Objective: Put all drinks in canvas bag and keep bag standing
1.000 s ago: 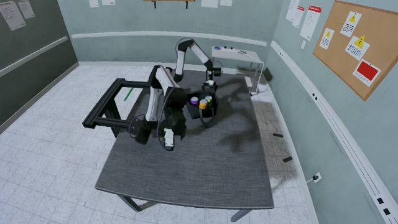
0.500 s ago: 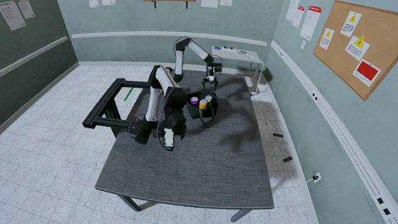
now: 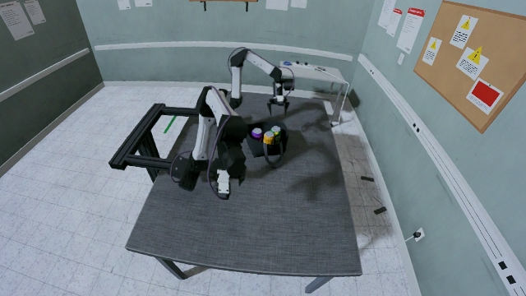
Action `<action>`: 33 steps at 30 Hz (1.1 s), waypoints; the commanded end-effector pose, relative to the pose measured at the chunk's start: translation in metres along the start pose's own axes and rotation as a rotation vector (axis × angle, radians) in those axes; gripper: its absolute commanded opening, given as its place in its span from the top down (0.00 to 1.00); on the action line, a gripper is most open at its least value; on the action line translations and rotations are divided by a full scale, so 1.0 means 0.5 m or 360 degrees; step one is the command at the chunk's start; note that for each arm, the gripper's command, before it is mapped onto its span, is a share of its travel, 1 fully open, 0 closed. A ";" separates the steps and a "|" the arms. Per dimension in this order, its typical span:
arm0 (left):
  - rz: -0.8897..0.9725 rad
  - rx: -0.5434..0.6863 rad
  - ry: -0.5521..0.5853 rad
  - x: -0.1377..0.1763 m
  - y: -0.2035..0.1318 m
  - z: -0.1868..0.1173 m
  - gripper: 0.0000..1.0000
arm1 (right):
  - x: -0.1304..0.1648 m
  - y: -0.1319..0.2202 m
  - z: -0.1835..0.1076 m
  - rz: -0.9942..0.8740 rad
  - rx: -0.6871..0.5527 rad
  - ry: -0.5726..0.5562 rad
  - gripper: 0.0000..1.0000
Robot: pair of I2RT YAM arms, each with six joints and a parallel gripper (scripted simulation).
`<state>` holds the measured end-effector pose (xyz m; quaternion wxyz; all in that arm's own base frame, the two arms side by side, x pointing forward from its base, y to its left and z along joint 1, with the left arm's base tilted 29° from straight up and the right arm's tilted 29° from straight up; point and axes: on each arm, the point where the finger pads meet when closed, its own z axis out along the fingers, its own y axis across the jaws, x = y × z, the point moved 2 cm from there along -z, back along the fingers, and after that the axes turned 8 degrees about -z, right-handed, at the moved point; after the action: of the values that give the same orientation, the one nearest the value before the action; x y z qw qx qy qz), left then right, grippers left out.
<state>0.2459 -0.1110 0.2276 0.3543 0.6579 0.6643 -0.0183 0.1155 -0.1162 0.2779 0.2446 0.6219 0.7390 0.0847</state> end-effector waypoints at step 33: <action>0.0055 0.0042 -0.0048 0.086 -0.006 -0.087 0.14 | 0.006 0.004 -0.008 -0.0020 -0.0019 -0.0006 0.14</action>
<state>0.2352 -0.0540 0.2293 0.3522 0.6517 0.6716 -0.0165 0.1155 -0.1162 0.2779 0.2446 0.6219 0.7390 0.0847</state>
